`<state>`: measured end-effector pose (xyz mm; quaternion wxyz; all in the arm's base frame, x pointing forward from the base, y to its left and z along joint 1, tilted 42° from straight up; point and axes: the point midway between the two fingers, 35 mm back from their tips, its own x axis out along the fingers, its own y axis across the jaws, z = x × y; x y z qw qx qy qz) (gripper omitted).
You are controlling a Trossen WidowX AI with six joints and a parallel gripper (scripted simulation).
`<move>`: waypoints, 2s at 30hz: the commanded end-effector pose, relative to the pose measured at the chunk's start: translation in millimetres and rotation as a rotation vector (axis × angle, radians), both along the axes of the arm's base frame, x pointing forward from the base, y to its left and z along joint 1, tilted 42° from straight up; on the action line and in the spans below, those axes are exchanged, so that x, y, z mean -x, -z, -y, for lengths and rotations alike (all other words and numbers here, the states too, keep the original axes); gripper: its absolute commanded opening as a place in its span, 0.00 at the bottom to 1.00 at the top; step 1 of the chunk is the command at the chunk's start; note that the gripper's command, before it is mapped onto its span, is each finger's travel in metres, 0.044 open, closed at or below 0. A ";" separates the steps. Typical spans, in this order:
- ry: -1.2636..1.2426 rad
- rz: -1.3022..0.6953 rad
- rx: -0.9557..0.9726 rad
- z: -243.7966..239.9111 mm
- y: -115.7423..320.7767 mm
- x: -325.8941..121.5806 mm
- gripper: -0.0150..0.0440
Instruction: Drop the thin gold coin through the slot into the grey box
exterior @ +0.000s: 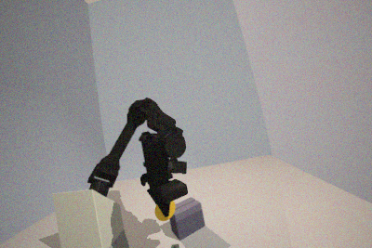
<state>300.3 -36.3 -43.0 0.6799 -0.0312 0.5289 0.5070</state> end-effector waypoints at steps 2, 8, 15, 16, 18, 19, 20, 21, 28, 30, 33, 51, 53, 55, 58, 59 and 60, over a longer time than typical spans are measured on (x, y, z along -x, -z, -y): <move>0.023 -0.022 0.002 -0.6 -0.5 0.5 0.25; 0.023 -0.022 0.004 -10.4 -9.5 -2.9 0.25; 0.024 -0.022 0.005 -23.7 -21.3 -6.4 0.25; 0.024 -0.022 0.005 -25.6 -23.0 -6.8 0.25; 0.024 -0.022 0.005 -29.5 -26.4 -7.6 0.25; 0.024 -0.022 0.005 -31.4 -28.1 -7.9 0.25; 0.024 -0.022 0.005 -33.4 -29.7 -8.2 0.25; 0.024 -0.022 0.005 -35.3 -31.4 -8.5 0.25; 0.024 -0.022 0.003 -49.2 -43.3 -10.1 0.25; 0.024 -0.022 0.003 -53.2 -46.6 -10.3 0.25; 0.024 -0.022 0.002 -58.9 -51.4 -10.5 0.25; 0.017 -0.018 0.000 -77.3 -66.5 -10.3 0.25; 0.017 -0.018 0.000 -77.3 -66.5 -10.3 0.25; 0.017 -0.018 0.000 -77.3 -66.5 -10.3 0.25; 0.017 -0.018 0.000 -77.5 -66.6 -10.3 0.25; 0.017 -0.019 0.000 -77.8 -66.9 -10.2 0.25; 0.018 -0.019 0.000 -78.2 -67.2 -10.2 0.25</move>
